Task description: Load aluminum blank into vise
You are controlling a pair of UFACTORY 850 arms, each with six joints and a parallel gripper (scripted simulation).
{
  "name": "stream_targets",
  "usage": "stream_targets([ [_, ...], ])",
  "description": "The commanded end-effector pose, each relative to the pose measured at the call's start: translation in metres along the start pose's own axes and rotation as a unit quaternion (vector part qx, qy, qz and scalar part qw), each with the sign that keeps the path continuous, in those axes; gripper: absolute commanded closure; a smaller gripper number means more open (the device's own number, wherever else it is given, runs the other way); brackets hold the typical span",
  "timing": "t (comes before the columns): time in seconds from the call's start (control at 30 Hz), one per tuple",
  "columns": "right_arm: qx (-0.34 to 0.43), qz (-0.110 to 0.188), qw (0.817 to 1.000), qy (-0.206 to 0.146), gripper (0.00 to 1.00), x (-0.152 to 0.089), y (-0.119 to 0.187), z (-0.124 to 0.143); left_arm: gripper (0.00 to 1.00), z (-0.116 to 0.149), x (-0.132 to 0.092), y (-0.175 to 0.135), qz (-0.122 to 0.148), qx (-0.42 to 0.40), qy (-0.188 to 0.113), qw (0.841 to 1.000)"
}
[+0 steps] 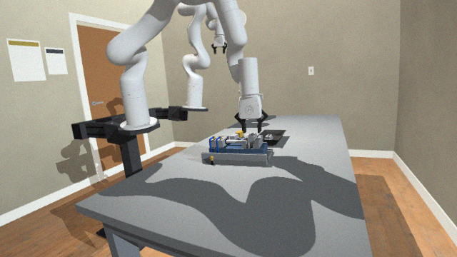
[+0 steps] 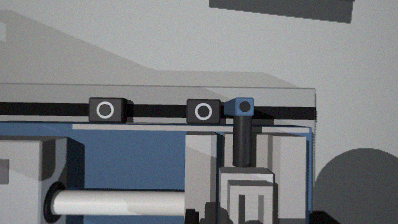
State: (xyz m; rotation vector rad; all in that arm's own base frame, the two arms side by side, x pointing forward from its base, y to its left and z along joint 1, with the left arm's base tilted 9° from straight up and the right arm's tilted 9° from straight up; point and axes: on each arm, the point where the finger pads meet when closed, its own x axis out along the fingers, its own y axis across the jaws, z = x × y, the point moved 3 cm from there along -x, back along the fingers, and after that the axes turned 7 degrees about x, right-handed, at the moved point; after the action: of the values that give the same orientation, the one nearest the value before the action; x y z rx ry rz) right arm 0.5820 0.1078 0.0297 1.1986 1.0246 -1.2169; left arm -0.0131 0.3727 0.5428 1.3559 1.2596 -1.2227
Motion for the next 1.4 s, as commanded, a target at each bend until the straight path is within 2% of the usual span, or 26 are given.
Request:
stream_targets([
  [0.0,0.0,0.001,1.0,0.0,0.31,-0.0002,0.0009,-0.0002,0.0,-0.0003,-0.0008,-0.0001,0.0,0.0,0.001,1.0],
  [1.37,0.0,0.001,1.0,0.0,0.31,0.004,0.0009,-0.0002,0.0,-0.0003,-0.0008,-0.0001,0.0,0.0,0.001,1.0],
])
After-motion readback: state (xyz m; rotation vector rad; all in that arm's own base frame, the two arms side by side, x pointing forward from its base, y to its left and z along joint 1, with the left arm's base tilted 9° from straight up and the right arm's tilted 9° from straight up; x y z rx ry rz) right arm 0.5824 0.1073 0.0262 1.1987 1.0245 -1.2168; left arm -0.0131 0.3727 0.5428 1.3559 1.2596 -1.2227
